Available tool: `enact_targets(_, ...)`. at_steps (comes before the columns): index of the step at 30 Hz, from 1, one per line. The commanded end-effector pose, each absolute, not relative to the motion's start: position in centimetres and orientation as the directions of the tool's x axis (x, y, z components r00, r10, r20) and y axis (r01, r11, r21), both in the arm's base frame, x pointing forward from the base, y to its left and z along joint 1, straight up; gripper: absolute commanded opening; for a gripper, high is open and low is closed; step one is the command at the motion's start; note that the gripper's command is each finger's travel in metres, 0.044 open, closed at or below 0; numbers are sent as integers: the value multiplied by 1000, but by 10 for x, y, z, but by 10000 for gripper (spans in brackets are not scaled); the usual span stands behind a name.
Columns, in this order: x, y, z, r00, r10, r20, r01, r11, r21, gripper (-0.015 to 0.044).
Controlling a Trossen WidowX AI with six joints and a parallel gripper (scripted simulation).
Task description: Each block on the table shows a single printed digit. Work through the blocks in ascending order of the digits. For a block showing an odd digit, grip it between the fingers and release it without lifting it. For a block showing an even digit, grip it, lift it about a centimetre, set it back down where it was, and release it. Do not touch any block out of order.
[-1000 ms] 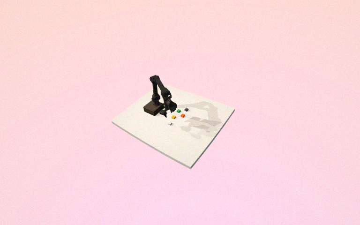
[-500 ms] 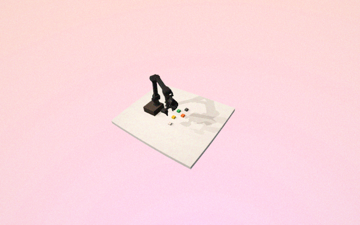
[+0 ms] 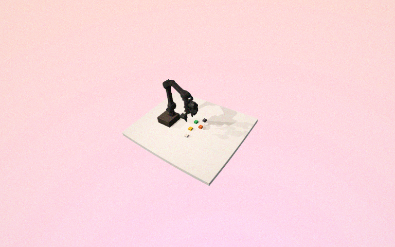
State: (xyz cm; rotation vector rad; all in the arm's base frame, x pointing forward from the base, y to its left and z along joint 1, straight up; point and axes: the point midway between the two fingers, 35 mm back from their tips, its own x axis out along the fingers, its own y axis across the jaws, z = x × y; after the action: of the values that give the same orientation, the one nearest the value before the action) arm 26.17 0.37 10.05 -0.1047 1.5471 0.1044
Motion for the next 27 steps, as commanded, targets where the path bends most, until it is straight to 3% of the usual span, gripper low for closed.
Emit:
enact_targets(1, 259, 5, 100, 21, 0, -1000, -131, 991, -2, 400)
enact_targets(13, 259, 7, 100, 21, 1, -1000, -131, 991, -2, 400)
enact_targets(21, 236, 92, 100, 20, 7, -1000, -131, 991, 5, 400)
enact_targets(27, 233, 99, 100, 19, 8, -1000, -131, 991, 5, 400)
